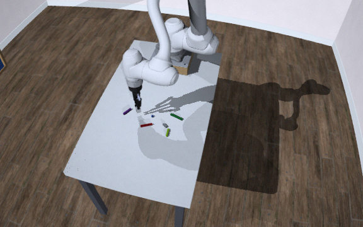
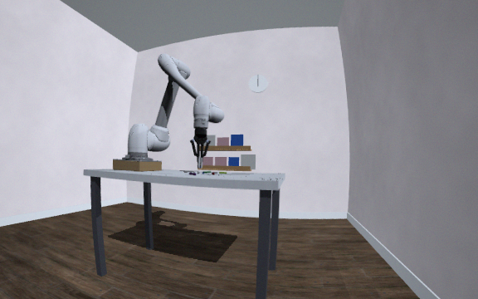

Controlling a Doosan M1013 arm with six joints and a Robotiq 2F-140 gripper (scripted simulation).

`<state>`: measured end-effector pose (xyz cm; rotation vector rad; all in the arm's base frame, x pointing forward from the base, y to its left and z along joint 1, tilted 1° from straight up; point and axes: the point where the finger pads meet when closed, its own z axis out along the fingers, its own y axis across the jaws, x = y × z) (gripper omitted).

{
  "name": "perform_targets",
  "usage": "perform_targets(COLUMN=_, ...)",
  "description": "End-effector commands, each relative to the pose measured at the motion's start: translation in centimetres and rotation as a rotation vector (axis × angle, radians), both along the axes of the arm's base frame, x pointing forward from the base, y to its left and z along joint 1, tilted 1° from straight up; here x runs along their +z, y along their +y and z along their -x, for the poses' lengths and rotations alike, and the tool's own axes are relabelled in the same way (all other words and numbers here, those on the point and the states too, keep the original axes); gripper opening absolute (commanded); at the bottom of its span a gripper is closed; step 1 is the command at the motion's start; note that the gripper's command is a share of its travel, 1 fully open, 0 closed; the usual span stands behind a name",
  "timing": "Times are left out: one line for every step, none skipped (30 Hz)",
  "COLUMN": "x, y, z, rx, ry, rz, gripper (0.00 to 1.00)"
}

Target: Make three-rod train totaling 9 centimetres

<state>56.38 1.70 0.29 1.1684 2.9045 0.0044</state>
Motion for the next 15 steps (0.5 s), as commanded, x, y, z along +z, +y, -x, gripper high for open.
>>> perform_targets(x=-1.2, y=0.0, z=0.0, rx=0.0, ry=0.0, rz=0.0, gripper=0.03)
perform_targets(x=-1.2, y=0.0, z=0.0, rx=0.0, ry=0.0, rz=0.0, gripper=0.03)
perform_targets(x=-1.2, y=0.0, z=0.0, rx=0.0, ry=0.0, rz=0.0, gripper=0.03)
perform_targets(x=-1.5, y=0.0, z=0.0, rx=0.0, ry=0.0, rz=0.0, gripper=0.03)
perform_targets(x=-1.7, y=0.0, z=0.0, rx=0.0, ry=0.0, rz=0.0, gripper=0.03)
perform_targets(x=-2.0, y=0.0, z=0.0, rx=0.0, ry=0.0, rz=0.0, gripper=0.03)
perform_targets(x=-2.1, y=0.0, z=-0.1, rx=0.0, ry=0.0, rz=0.0, gripper=0.03)
perform_targets(x=-2.3, y=0.0, z=-0.1, rx=0.0, ry=0.0, rz=0.0, gripper=0.03)
perform_targets(x=-2.4, y=0.0, z=-0.1, rx=0.0, ry=0.0, rz=0.0, gripper=0.03)
perform_targets(x=-2.5, y=0.0, z=-0.1, rx=0.0, ry=0.0, rz=0.0, gripper=0.03)
perform_targets(x=-2.5, y=0.0, z=-0.1, rx=0.0, ry=0.0, rz=0.0, gripper=0.03)
perform_targets(x=-2.6, y=0.0, z=-0.1, rx=0.0, ry=0.0, rz=0.0, gripper=0.03)
perform_targets(x=-2.6, y=0.0, z=-0.1, rx=0.0, ry=0.0, rz=0.0, gripper=0.03)
perform_targets(x=-2.6, y=0.0, z=-0.1, rx=0.0, ry=0.0, rz=0.0, gripper=0.03)
perform_targets(x=-2.6, y=0.0, z=-0.1, rx=0.0, ry=0.0, rz=0.0, gripper=0.03)
